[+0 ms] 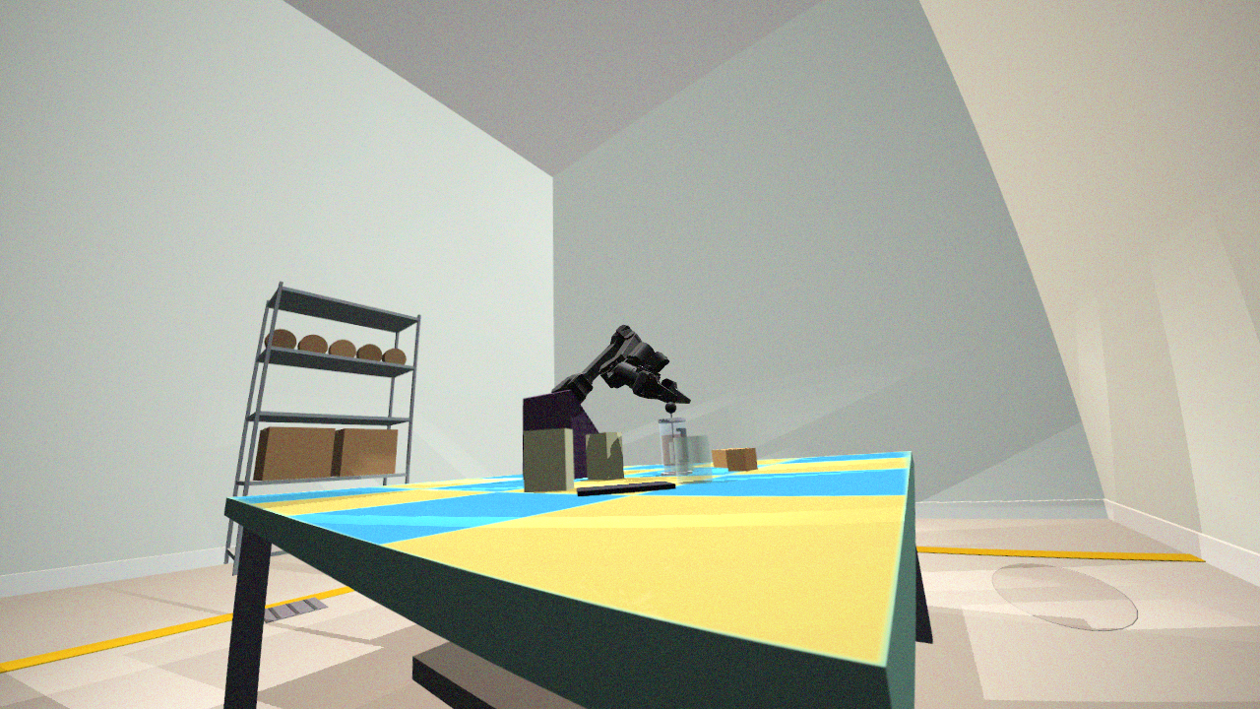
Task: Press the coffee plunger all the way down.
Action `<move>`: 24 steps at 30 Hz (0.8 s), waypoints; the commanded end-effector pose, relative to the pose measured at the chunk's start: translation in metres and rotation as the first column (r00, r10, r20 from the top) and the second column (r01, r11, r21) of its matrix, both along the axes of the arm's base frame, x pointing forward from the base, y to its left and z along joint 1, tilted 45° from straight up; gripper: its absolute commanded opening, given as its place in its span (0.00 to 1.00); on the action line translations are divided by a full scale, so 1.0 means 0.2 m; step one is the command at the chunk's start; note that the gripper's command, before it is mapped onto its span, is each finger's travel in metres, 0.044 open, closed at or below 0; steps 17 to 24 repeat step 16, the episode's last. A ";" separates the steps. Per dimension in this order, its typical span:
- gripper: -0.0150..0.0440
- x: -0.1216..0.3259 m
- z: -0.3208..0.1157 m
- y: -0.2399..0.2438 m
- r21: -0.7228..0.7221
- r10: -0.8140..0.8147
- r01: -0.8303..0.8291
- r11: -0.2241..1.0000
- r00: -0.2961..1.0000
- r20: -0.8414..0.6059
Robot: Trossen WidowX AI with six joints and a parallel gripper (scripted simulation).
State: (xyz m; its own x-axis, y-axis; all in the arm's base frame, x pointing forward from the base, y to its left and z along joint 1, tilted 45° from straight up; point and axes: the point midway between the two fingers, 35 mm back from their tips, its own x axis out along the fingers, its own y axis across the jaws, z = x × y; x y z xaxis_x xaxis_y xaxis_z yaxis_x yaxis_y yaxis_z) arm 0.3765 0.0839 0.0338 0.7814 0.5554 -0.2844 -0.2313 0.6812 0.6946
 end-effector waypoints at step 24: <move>1.00 -0.13 0.24 -0.25 -0.003 0.002 -0.002 1.000 1.000 0.003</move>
